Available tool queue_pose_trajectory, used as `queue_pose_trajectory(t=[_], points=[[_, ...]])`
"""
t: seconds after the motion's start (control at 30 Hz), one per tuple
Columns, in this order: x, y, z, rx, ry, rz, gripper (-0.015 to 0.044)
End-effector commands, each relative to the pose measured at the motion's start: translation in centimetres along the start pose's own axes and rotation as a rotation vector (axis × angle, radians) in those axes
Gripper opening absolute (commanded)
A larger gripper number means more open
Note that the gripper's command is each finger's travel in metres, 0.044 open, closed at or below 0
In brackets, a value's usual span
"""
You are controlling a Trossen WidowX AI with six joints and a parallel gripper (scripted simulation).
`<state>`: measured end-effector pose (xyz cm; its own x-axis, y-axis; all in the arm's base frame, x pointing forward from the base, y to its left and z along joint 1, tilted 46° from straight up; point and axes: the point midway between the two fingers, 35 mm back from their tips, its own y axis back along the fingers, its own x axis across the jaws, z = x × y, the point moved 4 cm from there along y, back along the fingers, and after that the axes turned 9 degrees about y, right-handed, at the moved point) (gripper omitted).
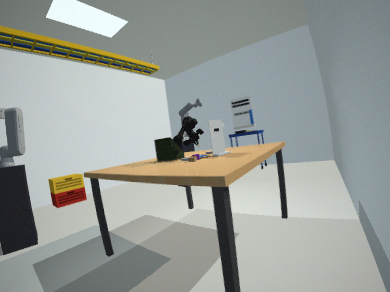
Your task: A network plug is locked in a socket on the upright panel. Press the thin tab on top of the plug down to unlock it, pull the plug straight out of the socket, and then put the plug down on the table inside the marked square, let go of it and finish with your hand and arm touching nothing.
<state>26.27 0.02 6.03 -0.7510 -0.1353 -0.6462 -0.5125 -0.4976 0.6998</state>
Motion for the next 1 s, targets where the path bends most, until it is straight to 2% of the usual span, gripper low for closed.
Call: queue_pose_trajectory(t=[0.0,0.43,0.97], points=[[0.8,-0.2,0.3,-0.086,0.035,0.02,0.0],[2.3,-0.1,1.0,-0.318,0.105,-0.013,0.0],[2.8,0.7,1.4,-0.509,0.136,-0.187,0.0]])
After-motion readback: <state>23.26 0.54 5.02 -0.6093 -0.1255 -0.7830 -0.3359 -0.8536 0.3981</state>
